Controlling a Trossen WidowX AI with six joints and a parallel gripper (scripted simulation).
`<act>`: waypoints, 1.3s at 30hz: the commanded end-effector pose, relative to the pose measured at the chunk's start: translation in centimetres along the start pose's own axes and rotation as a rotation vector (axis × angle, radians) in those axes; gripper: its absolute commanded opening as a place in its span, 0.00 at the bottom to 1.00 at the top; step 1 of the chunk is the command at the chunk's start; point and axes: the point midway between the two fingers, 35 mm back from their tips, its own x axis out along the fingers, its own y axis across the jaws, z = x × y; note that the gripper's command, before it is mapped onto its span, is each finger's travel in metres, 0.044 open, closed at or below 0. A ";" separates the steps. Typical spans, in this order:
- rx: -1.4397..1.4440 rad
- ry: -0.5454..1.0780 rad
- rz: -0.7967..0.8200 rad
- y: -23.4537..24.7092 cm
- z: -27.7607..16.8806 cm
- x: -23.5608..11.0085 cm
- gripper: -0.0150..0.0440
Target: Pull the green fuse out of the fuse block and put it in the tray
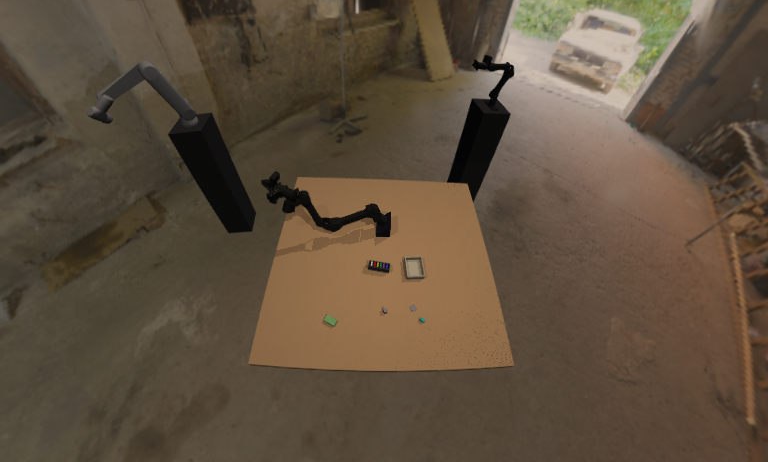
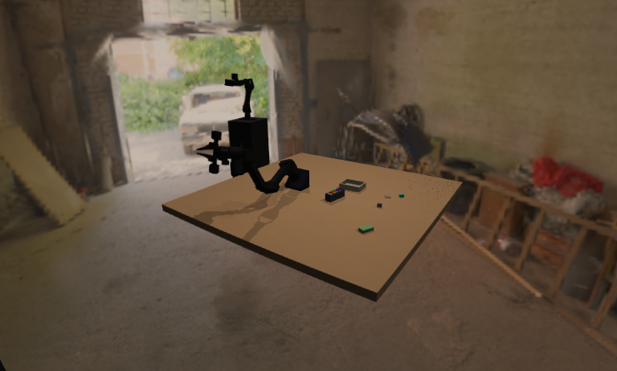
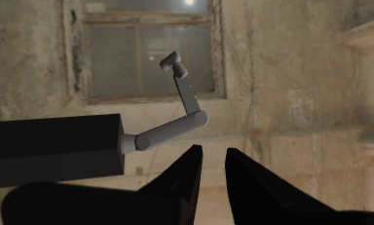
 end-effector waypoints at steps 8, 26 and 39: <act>-0.051 0.085 -0.487 -16.9 -6.5 -3.5 0.36; -0.233 0.118 -1.142 -34.4 -7.2 -18.6 0.36; -0.392 0.067 -1.620 -39.3 -2.8 -32.9 0.36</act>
